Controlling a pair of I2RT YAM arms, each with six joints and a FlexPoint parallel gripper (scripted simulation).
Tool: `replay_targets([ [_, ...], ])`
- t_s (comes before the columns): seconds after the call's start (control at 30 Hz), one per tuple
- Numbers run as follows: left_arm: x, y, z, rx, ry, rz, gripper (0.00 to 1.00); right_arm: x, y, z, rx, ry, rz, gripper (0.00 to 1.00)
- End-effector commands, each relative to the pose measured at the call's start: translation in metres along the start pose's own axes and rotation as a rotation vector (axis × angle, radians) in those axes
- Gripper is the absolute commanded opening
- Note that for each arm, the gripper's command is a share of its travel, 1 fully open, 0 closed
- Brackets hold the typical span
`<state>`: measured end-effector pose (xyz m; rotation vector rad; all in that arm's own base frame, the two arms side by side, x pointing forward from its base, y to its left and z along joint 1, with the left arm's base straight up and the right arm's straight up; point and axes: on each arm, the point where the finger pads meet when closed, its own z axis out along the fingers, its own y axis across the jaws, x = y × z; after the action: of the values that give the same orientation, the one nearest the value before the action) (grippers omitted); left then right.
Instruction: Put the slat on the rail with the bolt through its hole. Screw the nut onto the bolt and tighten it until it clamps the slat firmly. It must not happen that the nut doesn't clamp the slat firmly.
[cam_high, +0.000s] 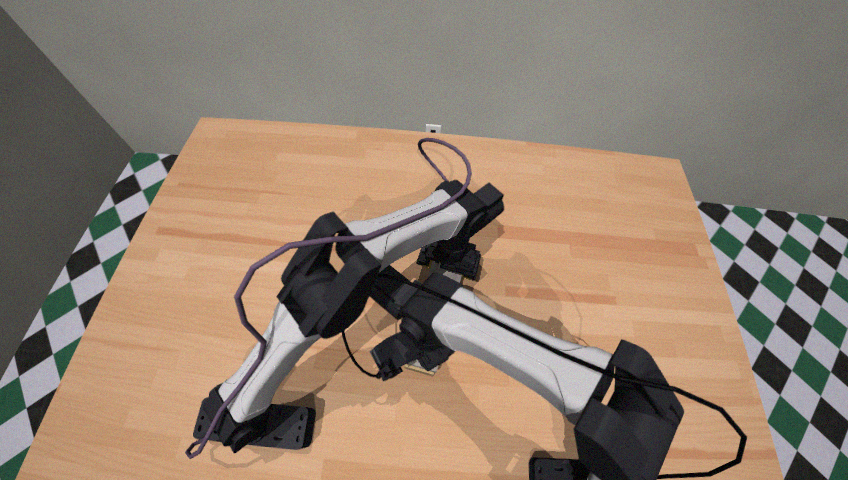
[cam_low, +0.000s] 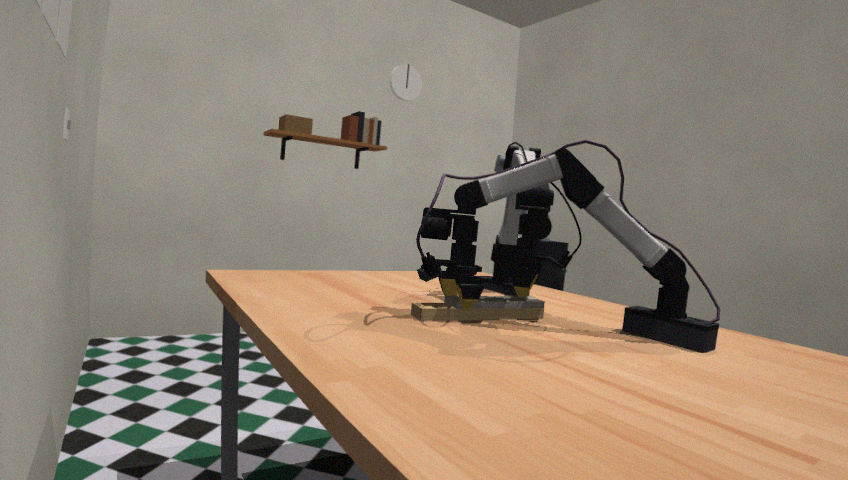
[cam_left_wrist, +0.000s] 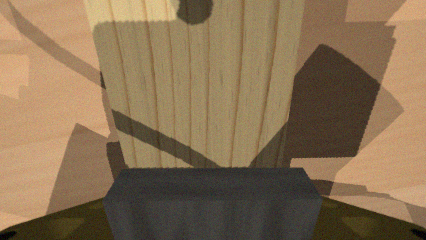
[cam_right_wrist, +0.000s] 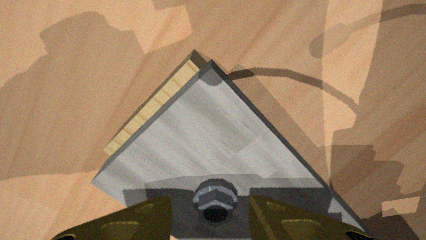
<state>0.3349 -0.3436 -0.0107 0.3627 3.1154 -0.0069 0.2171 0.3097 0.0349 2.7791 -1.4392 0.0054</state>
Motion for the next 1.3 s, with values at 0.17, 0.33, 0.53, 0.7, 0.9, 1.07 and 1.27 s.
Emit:
replay_targets([
  [0.17, -0.0035, -0.0010, -0.0069, 0.009, -0.017, 0.002, 0.67, -0.0020, -0.0030, -0.0033, 0.016, -0.011, -0.004, 0.32],
  [0.33, -0.0035, -0.0010, -0.0069, 0.009, -0.017, 0.002, 0.67, -0.0016, -0.0028, -0.0046, 0.016, -0.008, -0.003, 0.25],
  [0.53, -0.0035, -0.0010, -0.0069, 0.009, -0.017, 0.002, 0.67, -0.0016, -0.0028, -0.0046, 0.016, -0.008, -0.003, 0.17],
  [0.7, -0.0035, -0.0010, -0.0069, 0.009, -0.017, 0.002, 0.67, -0.0016, -0.0028, -0.0046, 0.016, -0.008, -0.003, 0.14],
  [0.9, -0.0035, -0.0010, -0.0069, 0.009, -0.017, 0.002, 0.67, -0.0016, -0.0028, -0.0046, 0.016, -0.008, -0.003, 0.14],
  [1.07, -0.0035, -0.0010, -0.0069, 0.009, -0.017, 0.002, 0.67, -0.0016, -0.0028, -0.0046, 0.016, -0.008, -0.003, 0.14],
  [1.27, -0.0035, -0.0010, -0.0069, 0.009, -0.017, 0.002, 0.67, -0.0016, -0.0028, -0.0046, 0.016, -0.008, -0.003, 0.14],
])
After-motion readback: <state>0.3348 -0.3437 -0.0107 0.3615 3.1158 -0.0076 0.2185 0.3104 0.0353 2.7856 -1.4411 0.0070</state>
